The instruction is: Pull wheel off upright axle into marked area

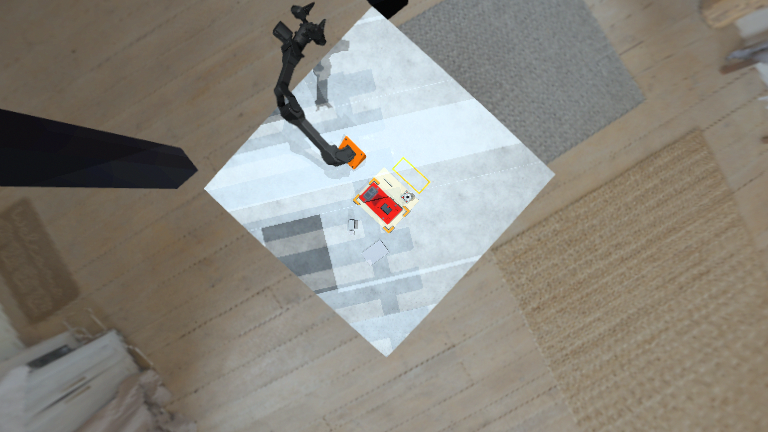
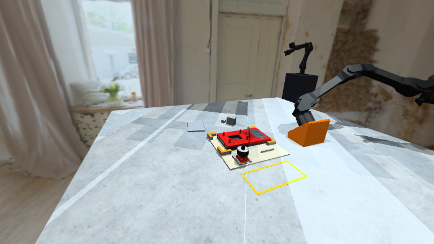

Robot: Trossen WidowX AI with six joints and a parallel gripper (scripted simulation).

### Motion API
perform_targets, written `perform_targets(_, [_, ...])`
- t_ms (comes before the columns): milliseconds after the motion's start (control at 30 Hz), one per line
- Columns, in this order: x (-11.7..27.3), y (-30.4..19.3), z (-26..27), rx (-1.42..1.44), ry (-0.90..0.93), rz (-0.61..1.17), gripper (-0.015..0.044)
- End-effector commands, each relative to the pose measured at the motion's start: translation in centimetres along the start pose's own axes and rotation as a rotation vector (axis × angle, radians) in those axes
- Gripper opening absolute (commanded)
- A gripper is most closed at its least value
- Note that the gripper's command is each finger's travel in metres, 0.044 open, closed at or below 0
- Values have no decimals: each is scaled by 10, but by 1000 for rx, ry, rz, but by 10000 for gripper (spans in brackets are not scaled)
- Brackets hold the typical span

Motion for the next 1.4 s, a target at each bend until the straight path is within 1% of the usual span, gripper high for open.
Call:
perform_targets(0, [-1, 2, 1, -4, 0, -3, 374])
perform_targets(100, [-14, 34, 14, -59, 7, -45, 300])
perform_targets(400, [-42, 161, 44, -61, -79, -244, 300])
perform_targets(700, [-44, 289, 54, -27, -215, -425, 300])
perform_targets(900, [-34, 363, 50, -1, -316, -518, 300])
perform_targets(1000, [-24, 408, 45, -5, -382, -566, 300])
perform_targets(1200, [5, 494, 28, -36, -514, -645, 300])
perform_targets(1367, [38, 561, 6, -69, -640, -689, 300])
Point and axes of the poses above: the point midway between the two fingers, 35 mm back from their tips, its own x axis back along the fingers, its own z axis across the jaws, y = z × x, the point moved 1 cm from there along x, back along the fingers, and after that the axes turned 10 degrees about -x, right-handed, at the moved point
